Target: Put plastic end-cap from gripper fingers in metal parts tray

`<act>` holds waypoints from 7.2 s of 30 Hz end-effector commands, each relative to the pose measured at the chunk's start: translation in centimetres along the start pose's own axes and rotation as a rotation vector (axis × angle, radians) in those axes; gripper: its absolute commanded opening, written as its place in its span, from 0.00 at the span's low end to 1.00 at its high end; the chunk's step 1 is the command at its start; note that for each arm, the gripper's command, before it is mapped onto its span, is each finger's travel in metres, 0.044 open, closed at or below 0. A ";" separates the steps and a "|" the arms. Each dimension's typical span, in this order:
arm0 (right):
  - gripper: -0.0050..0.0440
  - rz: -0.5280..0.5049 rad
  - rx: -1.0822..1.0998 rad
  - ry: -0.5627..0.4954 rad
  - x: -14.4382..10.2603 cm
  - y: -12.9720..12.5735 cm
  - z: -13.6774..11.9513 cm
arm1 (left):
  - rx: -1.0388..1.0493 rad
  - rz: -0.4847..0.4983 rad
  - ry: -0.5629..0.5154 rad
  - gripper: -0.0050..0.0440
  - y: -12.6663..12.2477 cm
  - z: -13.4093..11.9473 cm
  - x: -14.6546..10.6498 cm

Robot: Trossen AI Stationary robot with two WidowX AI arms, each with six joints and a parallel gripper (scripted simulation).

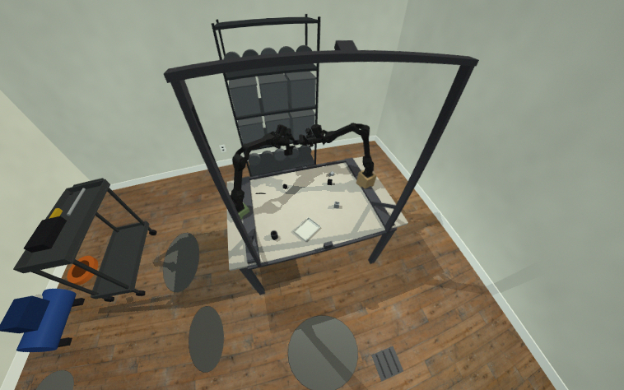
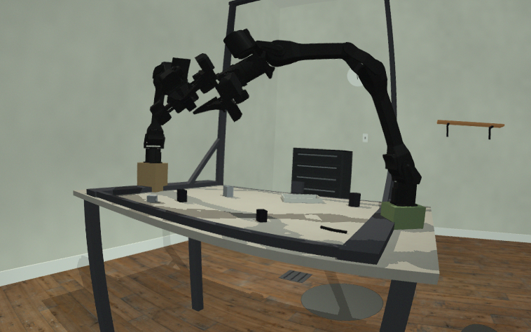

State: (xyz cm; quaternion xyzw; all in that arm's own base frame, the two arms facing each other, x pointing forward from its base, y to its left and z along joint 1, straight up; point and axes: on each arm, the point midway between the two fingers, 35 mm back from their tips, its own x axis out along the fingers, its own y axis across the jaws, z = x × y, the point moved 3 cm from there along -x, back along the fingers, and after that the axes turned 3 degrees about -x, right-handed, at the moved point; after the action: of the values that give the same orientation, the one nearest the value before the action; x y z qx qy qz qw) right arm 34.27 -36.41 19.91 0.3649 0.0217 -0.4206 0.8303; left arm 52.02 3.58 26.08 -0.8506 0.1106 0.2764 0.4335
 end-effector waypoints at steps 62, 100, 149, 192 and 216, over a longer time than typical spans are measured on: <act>0.10 0.018 0.004 -0.031 -4.4 0.7 1.2 | -0.003 -0.024 0.016 0.10 -0.8 -0.6 -0.3; 0.10 0.015 0.003 -0.027 -7.4 0.6 0.9 | -0.003 -0.024 0.016 0.10 -0.8 -0.6 -0.3; 0.10 0.609 -0.578 -0.040 -23.9 15.4 -8.3 | -0.003 -0.024 0.016 0.10 -0.8 -0.6 -0.3; 0.10 0.915 -0.790 -0.133 -33.1 17.1 -11.7 | 0.729 0.123 0.083 0.10 6.4 -5.5 1.4; 0.10 0.915 -0.790 -0.133 -33.1 17.1 -11.7 | 1.848 0.237 0.359 0.10 18.0 -11.8 1.0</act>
State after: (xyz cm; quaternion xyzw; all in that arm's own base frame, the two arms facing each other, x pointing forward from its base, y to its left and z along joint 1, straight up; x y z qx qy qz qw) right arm 28.49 -0.04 32.09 -0.0261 -0.0257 -0.0018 0.9993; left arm 50.04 -14.87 18.76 -0.2419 0.4311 0.0233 0.8689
